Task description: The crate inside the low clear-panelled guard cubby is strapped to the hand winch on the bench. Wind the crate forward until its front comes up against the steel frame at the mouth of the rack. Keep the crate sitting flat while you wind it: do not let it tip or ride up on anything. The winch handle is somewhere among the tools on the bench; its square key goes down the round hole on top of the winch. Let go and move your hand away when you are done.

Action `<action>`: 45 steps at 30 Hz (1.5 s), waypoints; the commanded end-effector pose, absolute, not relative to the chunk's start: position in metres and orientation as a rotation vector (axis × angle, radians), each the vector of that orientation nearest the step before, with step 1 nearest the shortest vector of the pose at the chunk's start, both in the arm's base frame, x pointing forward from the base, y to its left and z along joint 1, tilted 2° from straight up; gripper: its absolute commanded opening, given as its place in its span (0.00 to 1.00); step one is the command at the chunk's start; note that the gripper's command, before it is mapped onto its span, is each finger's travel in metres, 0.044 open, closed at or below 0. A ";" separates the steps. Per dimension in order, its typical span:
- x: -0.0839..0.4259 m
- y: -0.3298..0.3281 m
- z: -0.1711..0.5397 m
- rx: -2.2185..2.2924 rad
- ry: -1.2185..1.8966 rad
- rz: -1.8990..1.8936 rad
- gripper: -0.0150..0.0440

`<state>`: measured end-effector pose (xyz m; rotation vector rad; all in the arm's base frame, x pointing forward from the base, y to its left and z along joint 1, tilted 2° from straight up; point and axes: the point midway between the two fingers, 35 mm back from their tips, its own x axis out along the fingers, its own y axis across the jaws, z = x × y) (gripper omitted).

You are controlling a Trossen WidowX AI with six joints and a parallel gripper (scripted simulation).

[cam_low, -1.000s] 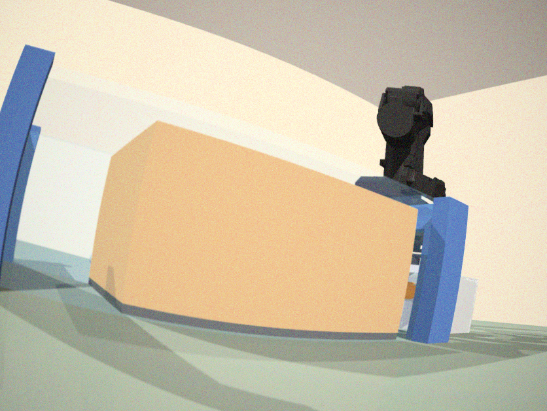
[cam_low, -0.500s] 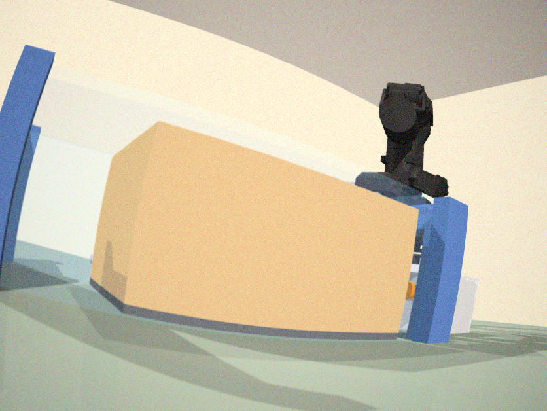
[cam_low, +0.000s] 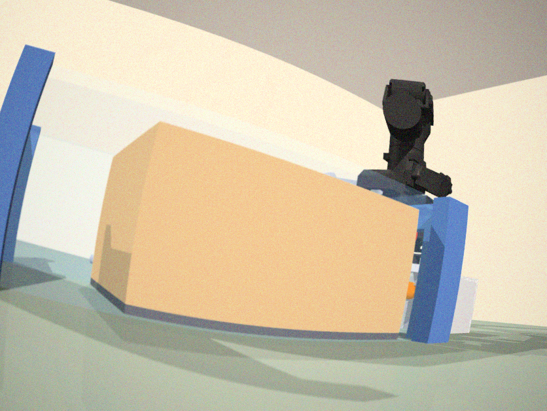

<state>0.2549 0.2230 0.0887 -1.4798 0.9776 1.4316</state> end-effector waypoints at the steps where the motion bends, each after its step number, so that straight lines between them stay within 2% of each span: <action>1: 0.259 0.237 0.090 -1.468 0.947 1.434 0.25; 45: 0.259 0.286 0.093 -1.465 0.943 1.435 0.25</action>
